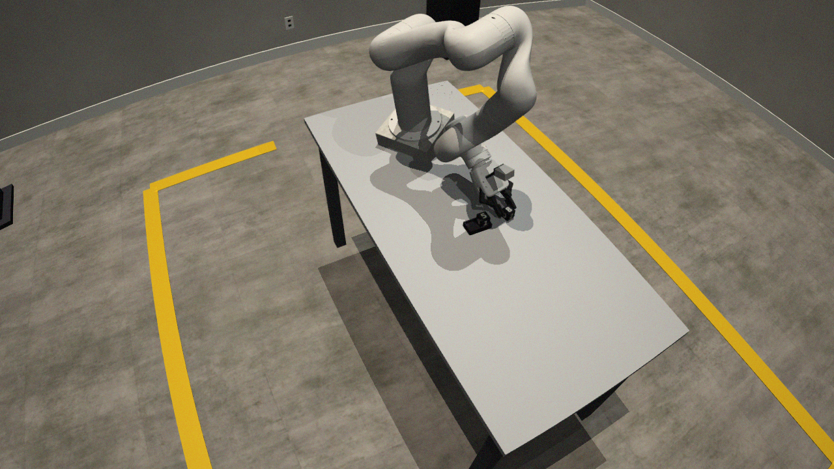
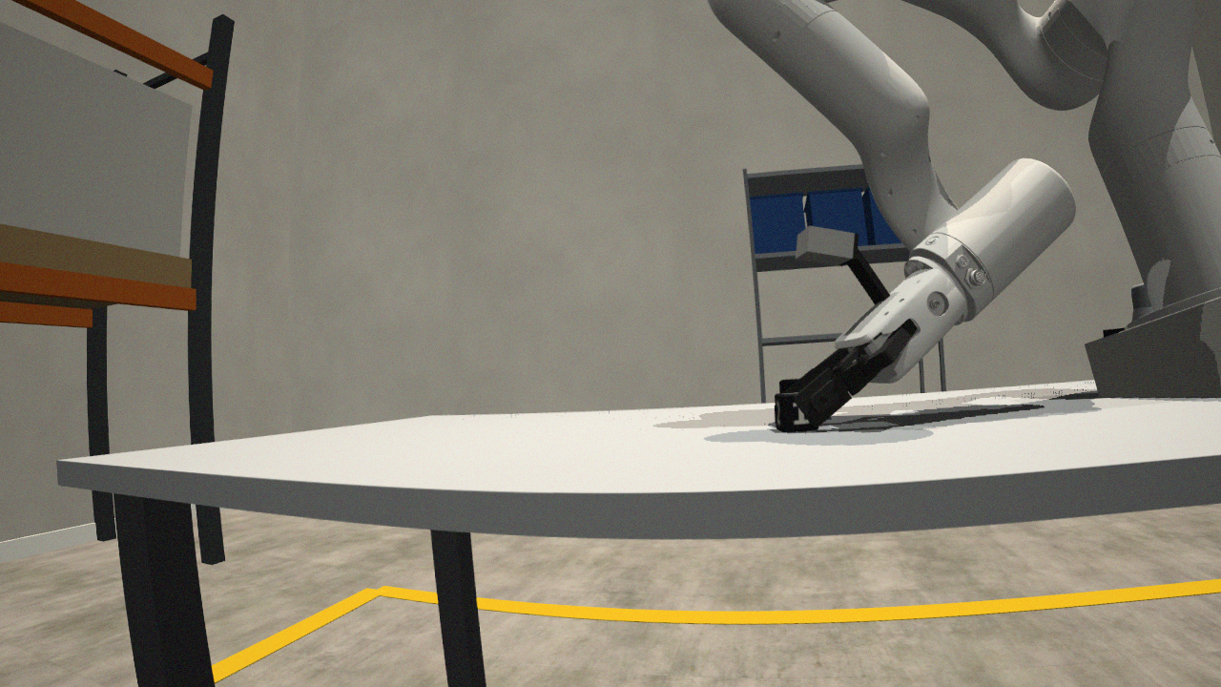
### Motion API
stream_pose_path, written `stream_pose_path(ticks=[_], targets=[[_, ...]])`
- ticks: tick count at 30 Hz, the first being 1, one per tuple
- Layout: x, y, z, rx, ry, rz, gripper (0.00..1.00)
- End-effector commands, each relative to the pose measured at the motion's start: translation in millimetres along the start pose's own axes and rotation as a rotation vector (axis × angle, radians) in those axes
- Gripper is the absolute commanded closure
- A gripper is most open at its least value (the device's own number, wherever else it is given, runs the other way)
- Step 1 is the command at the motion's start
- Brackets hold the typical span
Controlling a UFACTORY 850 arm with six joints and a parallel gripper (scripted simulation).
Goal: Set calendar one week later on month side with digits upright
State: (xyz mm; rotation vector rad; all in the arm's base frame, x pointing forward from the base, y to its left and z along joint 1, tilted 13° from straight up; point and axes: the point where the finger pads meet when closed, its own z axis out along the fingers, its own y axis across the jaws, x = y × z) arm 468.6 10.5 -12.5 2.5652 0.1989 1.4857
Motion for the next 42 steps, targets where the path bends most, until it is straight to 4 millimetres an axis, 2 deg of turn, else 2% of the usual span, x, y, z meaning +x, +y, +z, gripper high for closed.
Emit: stream_pose_path(ticks=[1, 2, 3, 42], targets=[[0.5, 0.0, 0.0, 0.0, 0.001, 0.0, 0.51], [0.5, 0.0, 0.0, 0.0, 0.001, 0.0, 0.51], [0.5, 0.0, 0.0, 0.0, 0.001, 0.0, 0.71], [1.7, 0.0, -0.8, 0.0, 0.001, 0.0, 0.71]])
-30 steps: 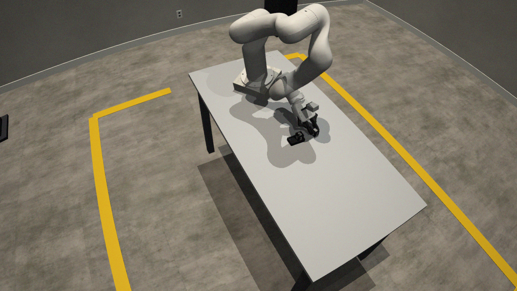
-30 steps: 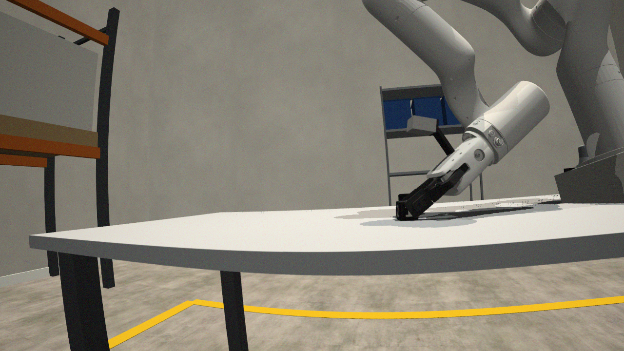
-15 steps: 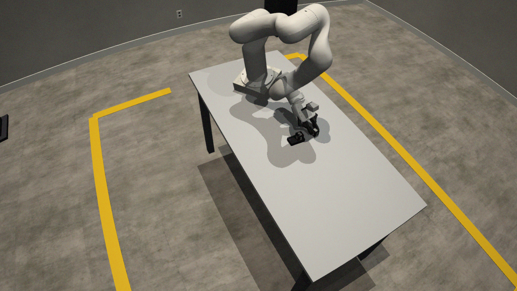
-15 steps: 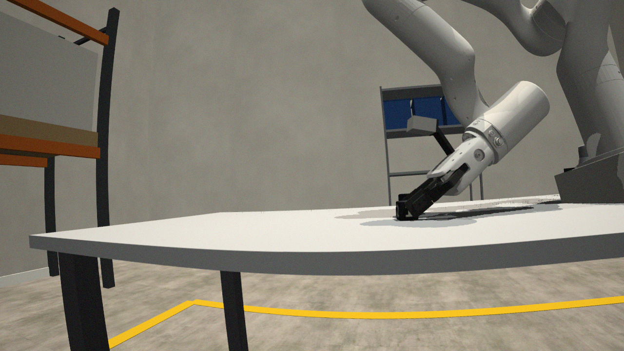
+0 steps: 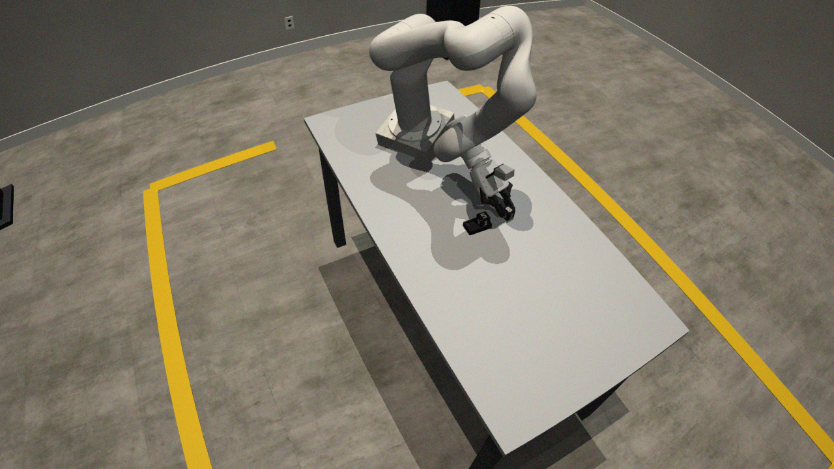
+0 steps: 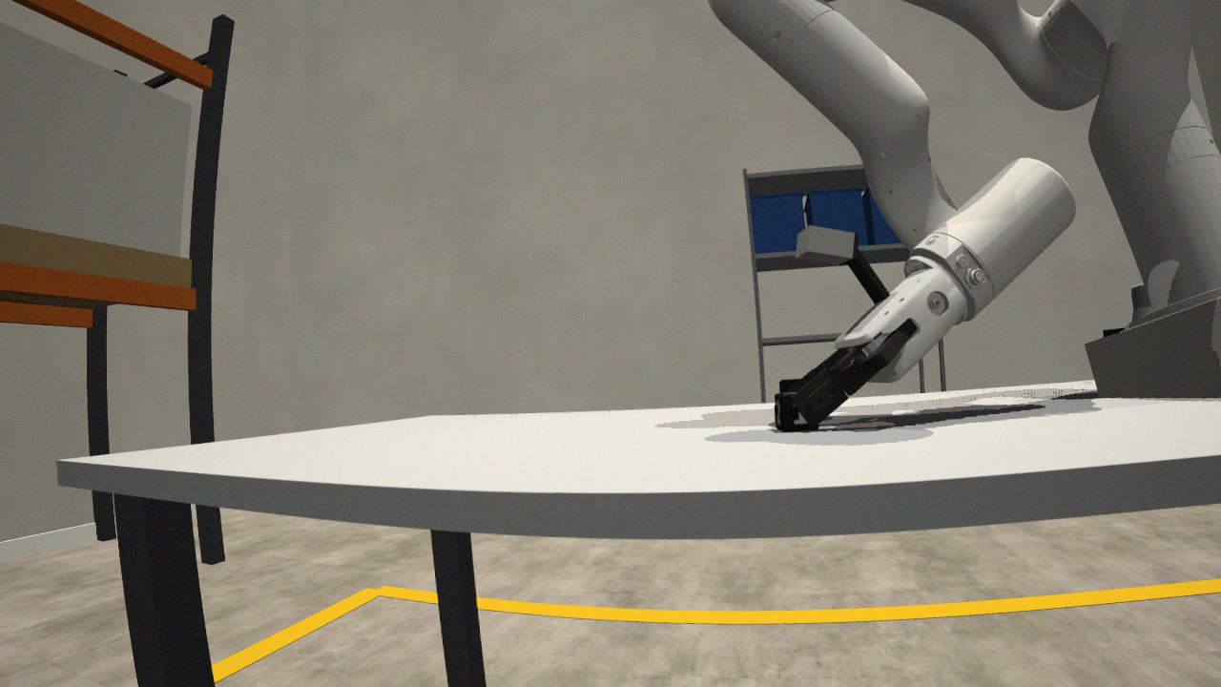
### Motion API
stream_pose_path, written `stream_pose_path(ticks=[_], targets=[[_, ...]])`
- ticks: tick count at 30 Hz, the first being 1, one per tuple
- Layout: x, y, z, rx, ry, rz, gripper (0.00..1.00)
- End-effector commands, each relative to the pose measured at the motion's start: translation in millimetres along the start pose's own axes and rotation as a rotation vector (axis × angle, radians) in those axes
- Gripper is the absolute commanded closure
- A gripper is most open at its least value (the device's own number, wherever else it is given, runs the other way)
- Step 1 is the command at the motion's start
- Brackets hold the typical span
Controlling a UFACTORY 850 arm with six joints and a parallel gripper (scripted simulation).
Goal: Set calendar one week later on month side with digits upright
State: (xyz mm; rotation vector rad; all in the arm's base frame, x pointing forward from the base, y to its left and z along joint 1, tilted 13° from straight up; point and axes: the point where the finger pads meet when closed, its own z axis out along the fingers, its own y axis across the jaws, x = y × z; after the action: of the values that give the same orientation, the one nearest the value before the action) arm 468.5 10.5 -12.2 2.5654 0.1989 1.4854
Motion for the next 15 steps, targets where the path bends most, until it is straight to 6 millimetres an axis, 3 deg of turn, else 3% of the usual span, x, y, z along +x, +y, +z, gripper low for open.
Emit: stream_pose_path(ticks=[1, 15], targets=[[2, 0, -1, 0.0, 0.001, 0.0, 0.71], [40, 0, -28, 0.0, 0.001, 0.0, 0.71]])
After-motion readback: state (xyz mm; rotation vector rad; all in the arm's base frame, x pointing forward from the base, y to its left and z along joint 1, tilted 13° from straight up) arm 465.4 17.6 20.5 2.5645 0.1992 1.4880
